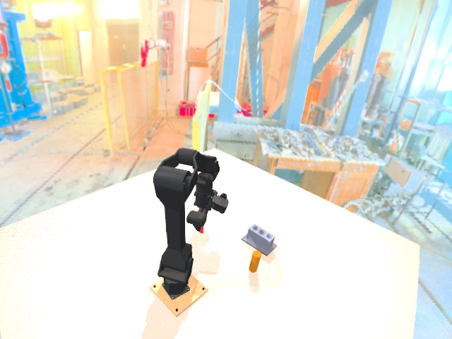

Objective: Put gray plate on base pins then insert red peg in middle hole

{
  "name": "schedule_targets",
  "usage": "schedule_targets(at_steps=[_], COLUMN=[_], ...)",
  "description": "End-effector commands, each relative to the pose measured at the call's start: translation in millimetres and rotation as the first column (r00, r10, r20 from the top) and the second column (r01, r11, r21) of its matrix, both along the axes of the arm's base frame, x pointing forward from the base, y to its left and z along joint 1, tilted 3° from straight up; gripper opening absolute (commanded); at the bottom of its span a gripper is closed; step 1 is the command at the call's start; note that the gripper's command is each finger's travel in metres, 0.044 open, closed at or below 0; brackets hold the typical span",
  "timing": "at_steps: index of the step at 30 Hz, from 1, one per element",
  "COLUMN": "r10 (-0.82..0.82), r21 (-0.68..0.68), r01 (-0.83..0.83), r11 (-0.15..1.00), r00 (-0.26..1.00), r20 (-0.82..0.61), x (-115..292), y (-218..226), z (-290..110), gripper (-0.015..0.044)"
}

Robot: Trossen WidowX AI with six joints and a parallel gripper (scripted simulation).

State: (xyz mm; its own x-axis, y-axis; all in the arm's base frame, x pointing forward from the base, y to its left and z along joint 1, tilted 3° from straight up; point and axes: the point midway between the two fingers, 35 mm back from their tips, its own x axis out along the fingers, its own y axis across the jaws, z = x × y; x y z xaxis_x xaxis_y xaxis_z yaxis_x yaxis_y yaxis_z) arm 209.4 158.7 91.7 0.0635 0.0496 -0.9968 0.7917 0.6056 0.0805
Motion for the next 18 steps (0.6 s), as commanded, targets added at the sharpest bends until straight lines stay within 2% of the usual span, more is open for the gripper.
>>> schedule_targets(at_steps=[1,2,17,18], r10=[0.003,0.003,0.003,0.003], r21=[-0.004,-0.004,-0.004,-0.004], r01=[-0.003,-0.003,-0.003,-0.003], r11=[1.000,1.000,1.000,1.000], r00=[1.000,1.000,1.000,1.000], r20=[-0.004,-0.004,-0.004,-0.004], x=[-1.2,-1.2,-1.2,-1.2], y=[-0.7,-0.7,-0.7,-0.7], z=[-5.9,-6.2,-6.2,-6.2], gripper=[0.0440,0.0440,0.0046,0.0040])
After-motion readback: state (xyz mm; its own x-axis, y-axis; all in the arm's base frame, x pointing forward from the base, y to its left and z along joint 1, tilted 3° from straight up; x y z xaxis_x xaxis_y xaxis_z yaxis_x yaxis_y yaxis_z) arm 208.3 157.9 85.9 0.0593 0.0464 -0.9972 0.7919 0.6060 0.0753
